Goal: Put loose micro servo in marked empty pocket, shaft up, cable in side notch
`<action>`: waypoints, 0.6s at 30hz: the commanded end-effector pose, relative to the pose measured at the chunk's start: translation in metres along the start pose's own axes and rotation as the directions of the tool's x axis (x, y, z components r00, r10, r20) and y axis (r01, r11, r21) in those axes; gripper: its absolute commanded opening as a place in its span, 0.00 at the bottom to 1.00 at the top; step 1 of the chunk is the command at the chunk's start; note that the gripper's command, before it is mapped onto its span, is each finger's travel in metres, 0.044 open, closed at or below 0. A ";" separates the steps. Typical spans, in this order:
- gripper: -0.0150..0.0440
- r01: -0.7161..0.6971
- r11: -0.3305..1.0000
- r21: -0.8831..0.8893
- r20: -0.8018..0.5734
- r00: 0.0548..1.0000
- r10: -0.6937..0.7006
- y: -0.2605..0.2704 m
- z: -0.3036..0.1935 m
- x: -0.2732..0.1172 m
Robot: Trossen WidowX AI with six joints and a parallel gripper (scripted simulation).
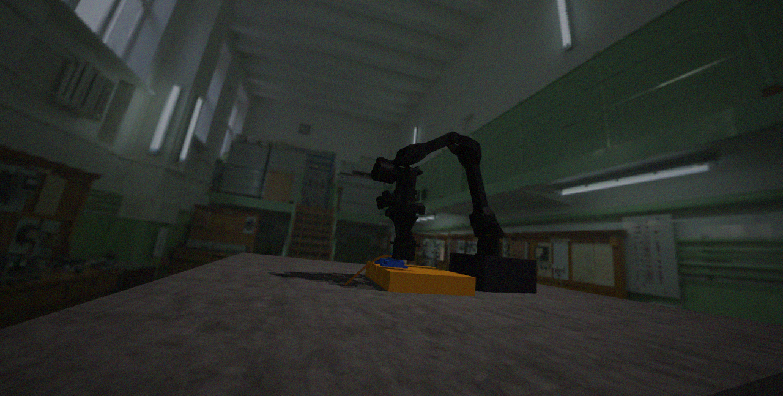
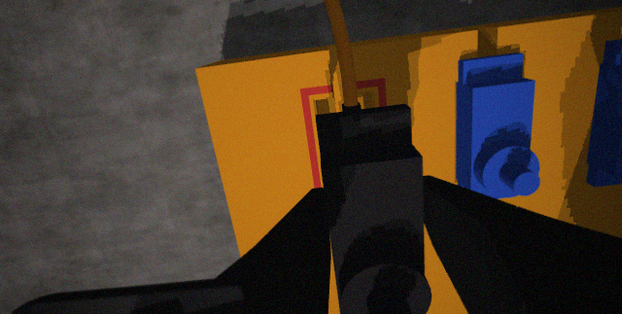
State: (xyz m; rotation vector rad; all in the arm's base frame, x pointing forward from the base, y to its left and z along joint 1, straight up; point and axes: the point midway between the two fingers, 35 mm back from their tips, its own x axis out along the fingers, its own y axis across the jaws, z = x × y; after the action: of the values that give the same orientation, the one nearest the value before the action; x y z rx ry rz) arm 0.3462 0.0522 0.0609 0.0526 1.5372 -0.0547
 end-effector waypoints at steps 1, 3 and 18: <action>0.25 -0.001 1.000 -0.003 -0.004 1.000 0.001 0.001 0.004 0.004; 0.25 -0.001 1.000 -0.003 -0.004 1.000 0.001 0.001 0.003 0.007; 0.25 -0.001 1.000 -0.003 -0.004 1.000 0.001 0.000 0.002 0.020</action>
State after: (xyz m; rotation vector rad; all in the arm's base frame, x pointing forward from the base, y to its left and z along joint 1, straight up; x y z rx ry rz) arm 0.3500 0.0523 0.0449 0.0533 1.5329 -0.0541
